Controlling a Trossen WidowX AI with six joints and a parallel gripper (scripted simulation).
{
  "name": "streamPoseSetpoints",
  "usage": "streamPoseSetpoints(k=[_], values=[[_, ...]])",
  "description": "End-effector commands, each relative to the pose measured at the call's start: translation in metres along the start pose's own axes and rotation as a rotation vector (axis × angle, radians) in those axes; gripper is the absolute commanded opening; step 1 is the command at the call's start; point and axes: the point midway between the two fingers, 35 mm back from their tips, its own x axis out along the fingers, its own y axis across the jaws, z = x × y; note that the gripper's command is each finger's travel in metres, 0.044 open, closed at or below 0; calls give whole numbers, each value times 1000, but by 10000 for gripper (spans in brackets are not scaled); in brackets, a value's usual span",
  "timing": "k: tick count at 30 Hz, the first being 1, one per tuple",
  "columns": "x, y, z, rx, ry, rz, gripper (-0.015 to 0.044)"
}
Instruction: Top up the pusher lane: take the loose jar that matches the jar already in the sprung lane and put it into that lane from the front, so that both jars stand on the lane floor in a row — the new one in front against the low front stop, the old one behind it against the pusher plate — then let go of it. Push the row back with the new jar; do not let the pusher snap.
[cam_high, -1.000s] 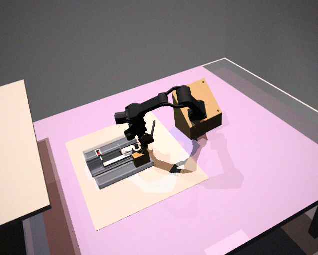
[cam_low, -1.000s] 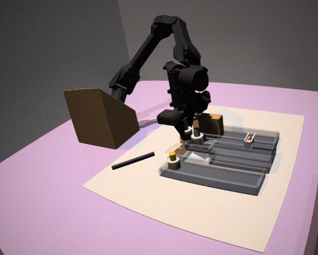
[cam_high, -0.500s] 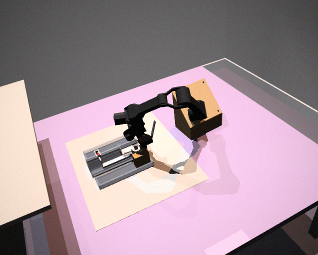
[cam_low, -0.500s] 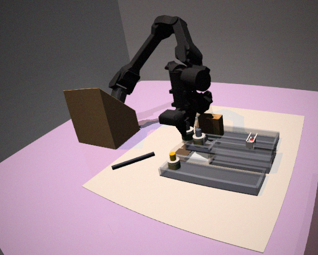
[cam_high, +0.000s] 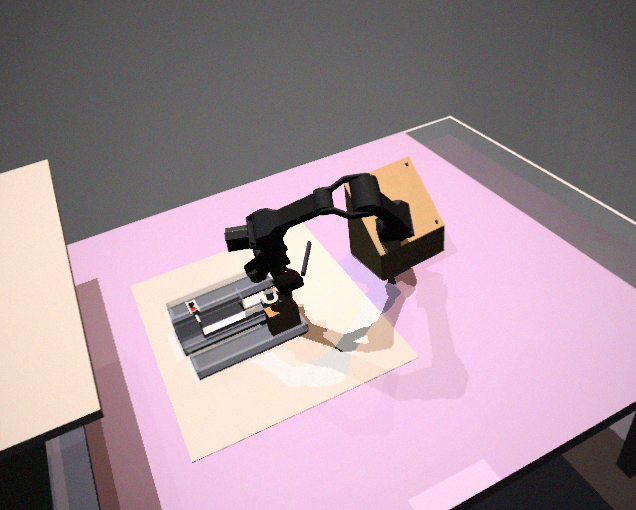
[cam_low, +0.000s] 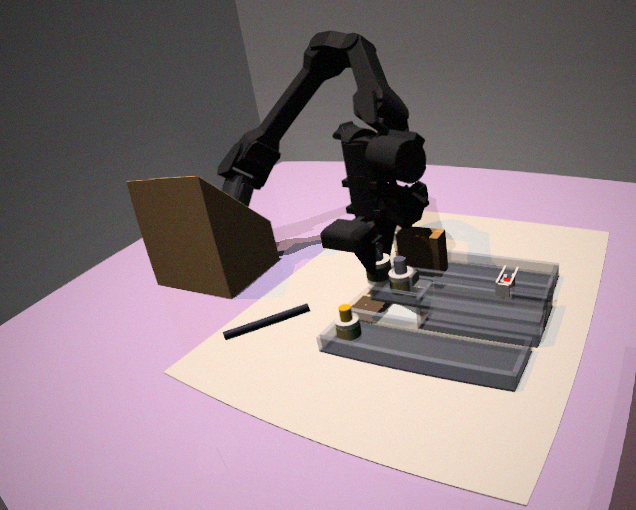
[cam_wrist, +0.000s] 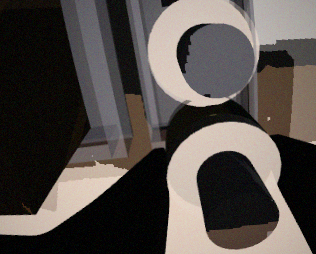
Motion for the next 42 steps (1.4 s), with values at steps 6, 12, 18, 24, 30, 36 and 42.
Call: streamPoseSetpoints(k=[6, 12, 18, 24, 30, 36, 42], values=[[-4, 3, 14, -19, -24, 2, 0], [-4, 3, 16, -19, -24, 2, 0], [-5, 3, 18, -20, -24, 2, 0], [-6, 4, 21, -20, -24, 2, 0], [-7, 4, 23, -20, -24, 2, 0], [-8, 4, 25, -20, -24, 2, 0], [-8, 5, 26, -20, -24, 2, 0]])
